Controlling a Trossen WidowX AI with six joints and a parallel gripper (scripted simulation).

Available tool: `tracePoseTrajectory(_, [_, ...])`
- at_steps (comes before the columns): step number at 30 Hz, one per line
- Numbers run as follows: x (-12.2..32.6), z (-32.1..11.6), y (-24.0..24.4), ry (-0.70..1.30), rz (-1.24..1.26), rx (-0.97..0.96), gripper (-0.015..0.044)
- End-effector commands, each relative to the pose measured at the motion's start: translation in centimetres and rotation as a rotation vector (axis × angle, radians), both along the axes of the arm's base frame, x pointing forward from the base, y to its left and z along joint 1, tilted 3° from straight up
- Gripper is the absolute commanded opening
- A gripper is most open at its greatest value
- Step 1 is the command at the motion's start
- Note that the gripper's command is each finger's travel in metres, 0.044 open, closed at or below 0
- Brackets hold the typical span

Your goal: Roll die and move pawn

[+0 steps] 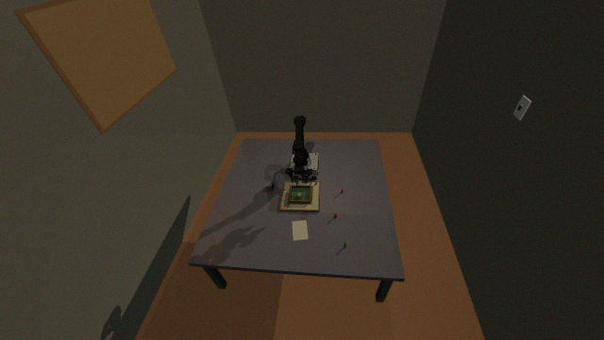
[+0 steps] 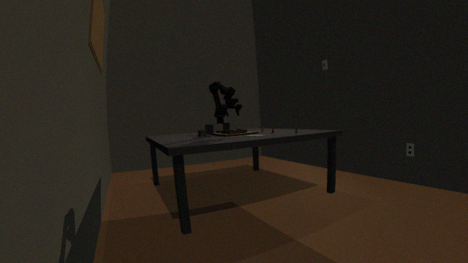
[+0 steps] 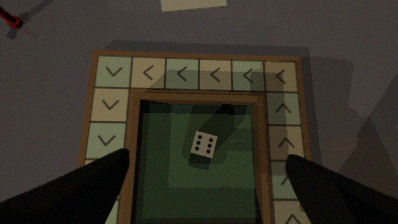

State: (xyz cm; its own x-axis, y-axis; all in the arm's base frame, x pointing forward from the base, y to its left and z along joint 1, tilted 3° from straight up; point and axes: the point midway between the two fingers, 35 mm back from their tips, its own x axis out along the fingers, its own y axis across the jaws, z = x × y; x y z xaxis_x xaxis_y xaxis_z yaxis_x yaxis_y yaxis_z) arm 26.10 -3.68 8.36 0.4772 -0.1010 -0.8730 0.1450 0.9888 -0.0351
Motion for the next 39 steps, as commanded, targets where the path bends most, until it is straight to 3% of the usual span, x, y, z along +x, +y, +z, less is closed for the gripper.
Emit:
tracePoseTrajectory(1, [0.4,-1.4,-0.1,0.196,-0.009,0.034,0.044])
tracePoseTrajectory(8, [0.9,-3.4,-0.2,0.477,-0.02,0.078,0.044])
tracePoseTrajectory(12, [0.9,-2.9,-0.2,0.412,-0.015,0.063,0.044])
tracePoseTrajectory(21, [-3.8,-5.1,8.7,0.477,0.067,0.076,0.0204])
tracePoseTrajectory(27, [-8.7,-6.7,12.6,0.527,0.118,0.059,0.02])
tracePoseTrajectory(39, [-9.0,-8.2,12.4,0.529,0.12,0.058,0.02])
